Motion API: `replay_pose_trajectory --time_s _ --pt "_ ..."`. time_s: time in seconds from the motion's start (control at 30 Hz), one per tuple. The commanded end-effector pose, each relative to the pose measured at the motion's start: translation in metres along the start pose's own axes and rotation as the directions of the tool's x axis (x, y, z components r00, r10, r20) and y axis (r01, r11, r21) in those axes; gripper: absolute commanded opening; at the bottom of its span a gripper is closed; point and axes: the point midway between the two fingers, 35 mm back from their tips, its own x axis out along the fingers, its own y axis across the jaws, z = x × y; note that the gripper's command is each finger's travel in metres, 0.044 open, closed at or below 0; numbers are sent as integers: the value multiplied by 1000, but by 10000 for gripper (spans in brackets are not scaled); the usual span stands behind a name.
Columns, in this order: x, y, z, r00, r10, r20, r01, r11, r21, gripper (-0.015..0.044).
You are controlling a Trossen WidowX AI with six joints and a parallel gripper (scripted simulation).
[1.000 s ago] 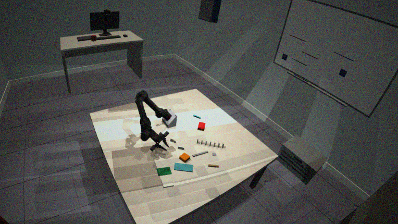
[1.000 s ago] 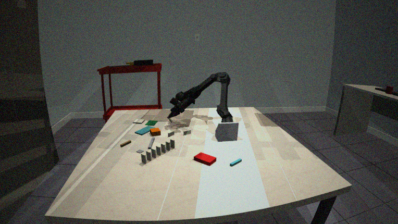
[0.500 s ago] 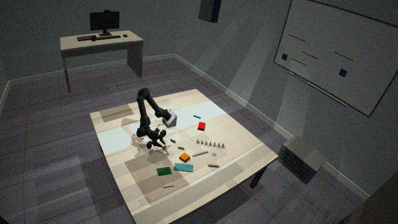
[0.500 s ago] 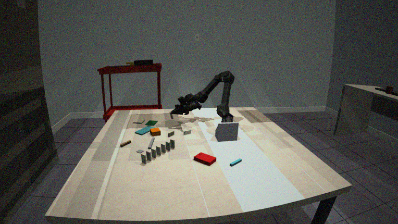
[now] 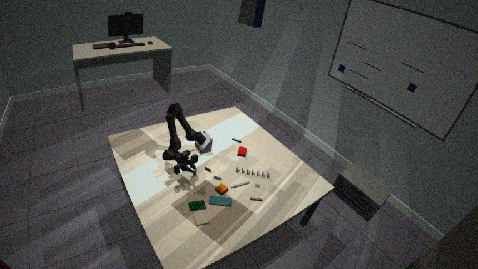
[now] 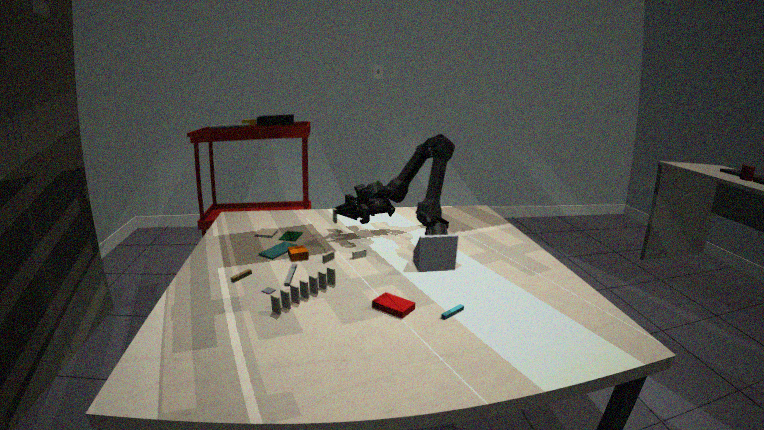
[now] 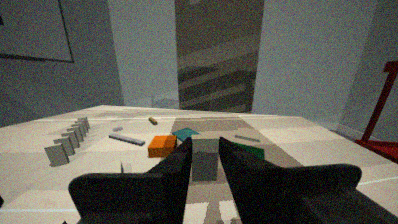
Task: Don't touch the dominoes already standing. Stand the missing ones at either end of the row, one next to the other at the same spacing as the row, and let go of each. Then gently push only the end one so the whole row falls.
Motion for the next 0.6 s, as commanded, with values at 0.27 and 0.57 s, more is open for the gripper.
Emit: replay_pose_trajectory --time_s 0.27,0.57 --pt "-1 2 0 1000 3 8 -3 1000 -9 107" --pt "1 1 -14 1000 4 5 -4 1000 -8 107"
